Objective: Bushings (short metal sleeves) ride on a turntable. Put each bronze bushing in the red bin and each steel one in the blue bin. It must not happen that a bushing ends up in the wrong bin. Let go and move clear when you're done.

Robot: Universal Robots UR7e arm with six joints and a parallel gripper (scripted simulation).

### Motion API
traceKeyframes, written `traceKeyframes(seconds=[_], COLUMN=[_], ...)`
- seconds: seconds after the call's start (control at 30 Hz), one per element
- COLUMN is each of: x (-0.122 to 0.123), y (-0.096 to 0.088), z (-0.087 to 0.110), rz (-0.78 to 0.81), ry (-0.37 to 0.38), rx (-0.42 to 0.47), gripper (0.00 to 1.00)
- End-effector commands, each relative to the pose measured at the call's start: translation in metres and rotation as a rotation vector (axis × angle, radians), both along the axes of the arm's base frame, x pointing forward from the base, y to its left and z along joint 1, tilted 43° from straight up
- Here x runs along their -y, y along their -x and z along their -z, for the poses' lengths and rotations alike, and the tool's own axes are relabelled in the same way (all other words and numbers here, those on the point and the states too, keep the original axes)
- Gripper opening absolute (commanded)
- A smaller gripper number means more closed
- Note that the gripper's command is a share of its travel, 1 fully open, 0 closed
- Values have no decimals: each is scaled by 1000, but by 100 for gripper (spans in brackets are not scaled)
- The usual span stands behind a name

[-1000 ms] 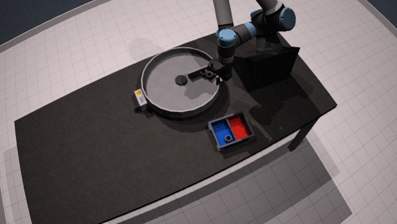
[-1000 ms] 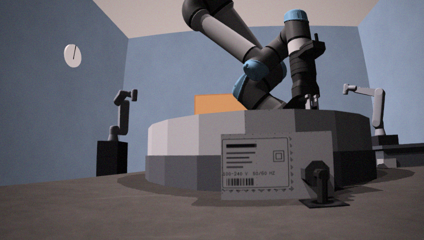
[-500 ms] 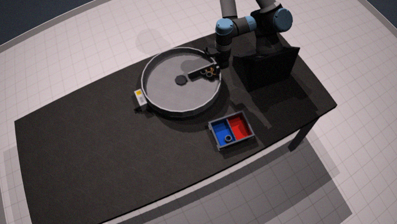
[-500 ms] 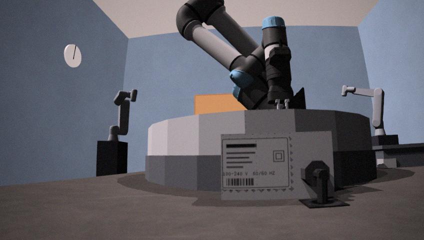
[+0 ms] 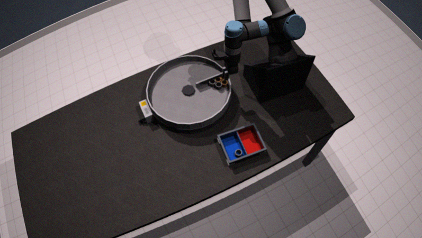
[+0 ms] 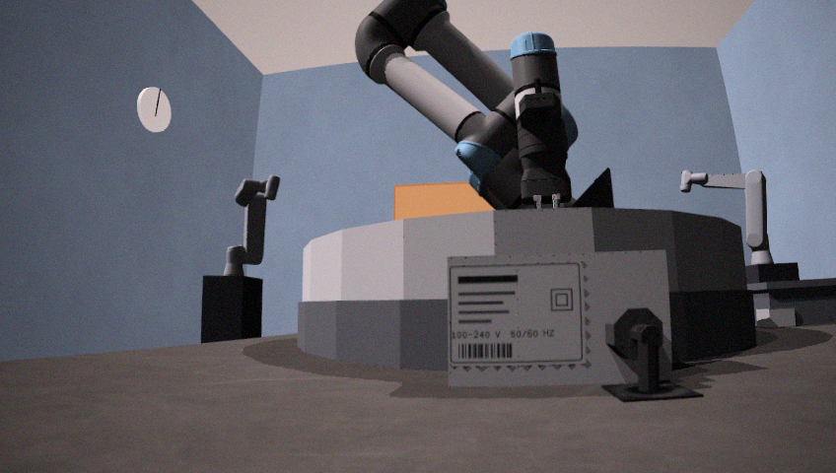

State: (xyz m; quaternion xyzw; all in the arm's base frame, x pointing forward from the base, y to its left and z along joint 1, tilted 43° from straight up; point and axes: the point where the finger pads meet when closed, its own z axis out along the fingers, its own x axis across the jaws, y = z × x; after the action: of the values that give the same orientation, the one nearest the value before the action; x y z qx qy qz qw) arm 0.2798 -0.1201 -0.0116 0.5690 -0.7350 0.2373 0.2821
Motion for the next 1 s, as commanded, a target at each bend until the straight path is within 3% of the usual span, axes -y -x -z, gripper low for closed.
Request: traceKeyframes(seconds=[0.0,0.63,0.97], x=[7,29,29], y=[1,6,6], z=[7,30,30], rz=[-1,1,1], ry=[0,0,0], rx=[1,2,2], gripper=[40,40,40])
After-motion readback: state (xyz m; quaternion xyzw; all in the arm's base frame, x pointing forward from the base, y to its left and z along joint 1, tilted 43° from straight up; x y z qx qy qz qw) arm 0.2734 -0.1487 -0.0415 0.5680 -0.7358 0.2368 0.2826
